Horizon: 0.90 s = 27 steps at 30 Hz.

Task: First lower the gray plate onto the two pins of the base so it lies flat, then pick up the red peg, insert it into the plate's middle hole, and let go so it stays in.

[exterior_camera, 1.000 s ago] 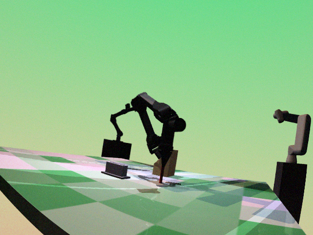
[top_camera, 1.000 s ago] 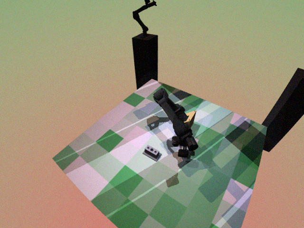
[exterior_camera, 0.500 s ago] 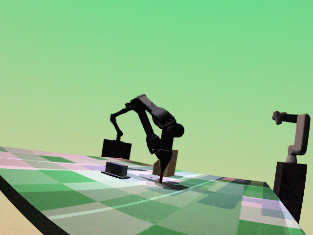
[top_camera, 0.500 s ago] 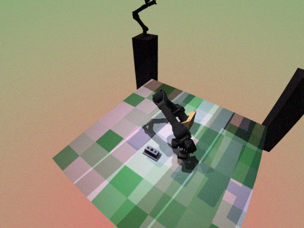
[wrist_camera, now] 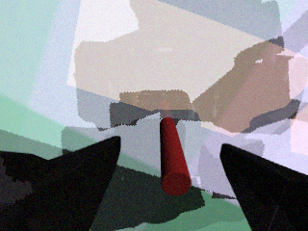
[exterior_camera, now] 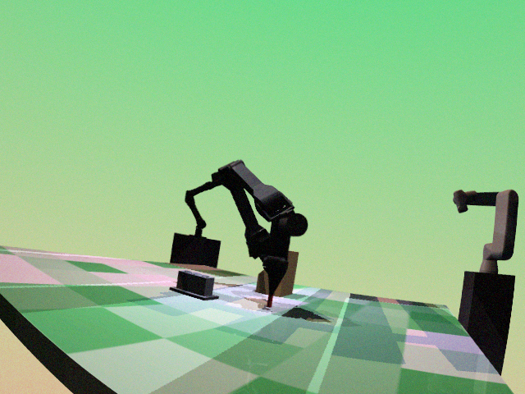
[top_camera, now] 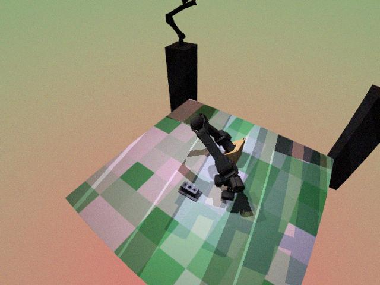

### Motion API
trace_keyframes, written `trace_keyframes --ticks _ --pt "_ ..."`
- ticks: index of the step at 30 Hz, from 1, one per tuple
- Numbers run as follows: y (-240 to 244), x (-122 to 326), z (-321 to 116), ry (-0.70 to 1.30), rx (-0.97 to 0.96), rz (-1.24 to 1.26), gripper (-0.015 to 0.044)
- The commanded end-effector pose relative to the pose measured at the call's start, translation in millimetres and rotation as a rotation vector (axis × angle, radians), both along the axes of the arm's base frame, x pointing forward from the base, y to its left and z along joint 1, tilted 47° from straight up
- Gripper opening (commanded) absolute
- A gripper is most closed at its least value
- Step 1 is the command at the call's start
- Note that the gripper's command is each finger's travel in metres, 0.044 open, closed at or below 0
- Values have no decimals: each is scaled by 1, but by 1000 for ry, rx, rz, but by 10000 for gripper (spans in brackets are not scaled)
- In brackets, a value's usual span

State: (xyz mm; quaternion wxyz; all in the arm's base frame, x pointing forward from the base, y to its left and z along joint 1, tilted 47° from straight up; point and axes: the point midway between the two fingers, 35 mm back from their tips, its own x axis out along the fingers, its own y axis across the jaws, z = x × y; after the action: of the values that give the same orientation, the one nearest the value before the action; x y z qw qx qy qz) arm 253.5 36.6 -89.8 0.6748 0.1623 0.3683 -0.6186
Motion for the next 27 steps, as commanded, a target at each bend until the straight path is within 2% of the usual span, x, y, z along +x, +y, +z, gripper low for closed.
trace_keyframes --ticks 1,7,14,27 --pt "-1 0 -1 2 -4 6 204" --pt "-1 0 -1 2 -4 6 46" --pt "-1 0 -1 2 -4 6 0" --pt "19 5 15 2 1 7 0"
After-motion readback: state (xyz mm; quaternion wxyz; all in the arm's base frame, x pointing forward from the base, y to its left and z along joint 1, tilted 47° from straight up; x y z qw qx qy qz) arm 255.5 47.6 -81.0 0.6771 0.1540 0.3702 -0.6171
